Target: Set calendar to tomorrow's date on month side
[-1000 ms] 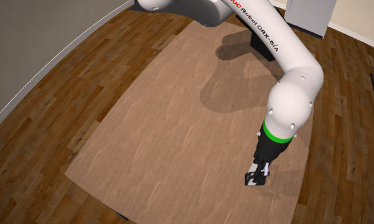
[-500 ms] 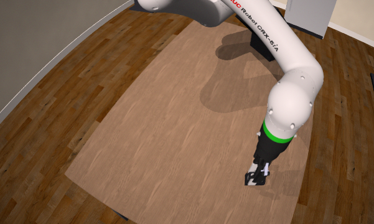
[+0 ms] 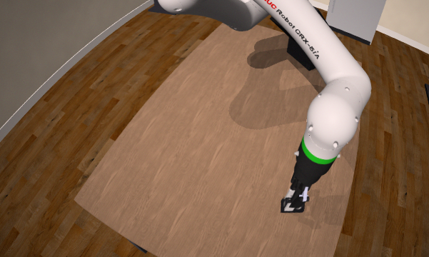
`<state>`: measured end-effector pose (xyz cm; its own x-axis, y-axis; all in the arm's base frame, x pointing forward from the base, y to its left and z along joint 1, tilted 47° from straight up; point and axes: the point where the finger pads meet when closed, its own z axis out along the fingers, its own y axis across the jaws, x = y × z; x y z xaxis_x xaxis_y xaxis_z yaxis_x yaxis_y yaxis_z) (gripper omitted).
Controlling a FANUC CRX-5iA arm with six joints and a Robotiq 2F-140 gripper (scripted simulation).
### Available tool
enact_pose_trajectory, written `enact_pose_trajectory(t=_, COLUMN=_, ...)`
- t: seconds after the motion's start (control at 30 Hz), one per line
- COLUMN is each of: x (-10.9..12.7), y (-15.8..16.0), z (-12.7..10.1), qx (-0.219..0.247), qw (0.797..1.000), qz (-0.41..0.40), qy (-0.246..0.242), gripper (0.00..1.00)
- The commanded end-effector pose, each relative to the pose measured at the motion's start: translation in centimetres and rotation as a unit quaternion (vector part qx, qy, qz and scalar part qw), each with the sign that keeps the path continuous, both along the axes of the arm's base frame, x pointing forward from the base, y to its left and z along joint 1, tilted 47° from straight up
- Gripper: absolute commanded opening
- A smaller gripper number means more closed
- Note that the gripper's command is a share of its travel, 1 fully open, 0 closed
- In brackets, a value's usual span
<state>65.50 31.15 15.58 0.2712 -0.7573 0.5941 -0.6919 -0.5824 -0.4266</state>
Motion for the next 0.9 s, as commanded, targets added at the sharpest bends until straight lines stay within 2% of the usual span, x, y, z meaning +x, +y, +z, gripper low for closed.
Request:
enact_pose_trajectory(t=0.0, x=-0.01, y=0.02, z=0.01, qx=0.0, qw=1.0, qz=0.0, qy=0.0, gripper=0.24)
enact_pose_trajectory(t=0.87, x=-0.44, y=0.21, z=0.45, qx=0.0, qw=1.0, qz=0.0, qy=0.0, gripper=0.24)
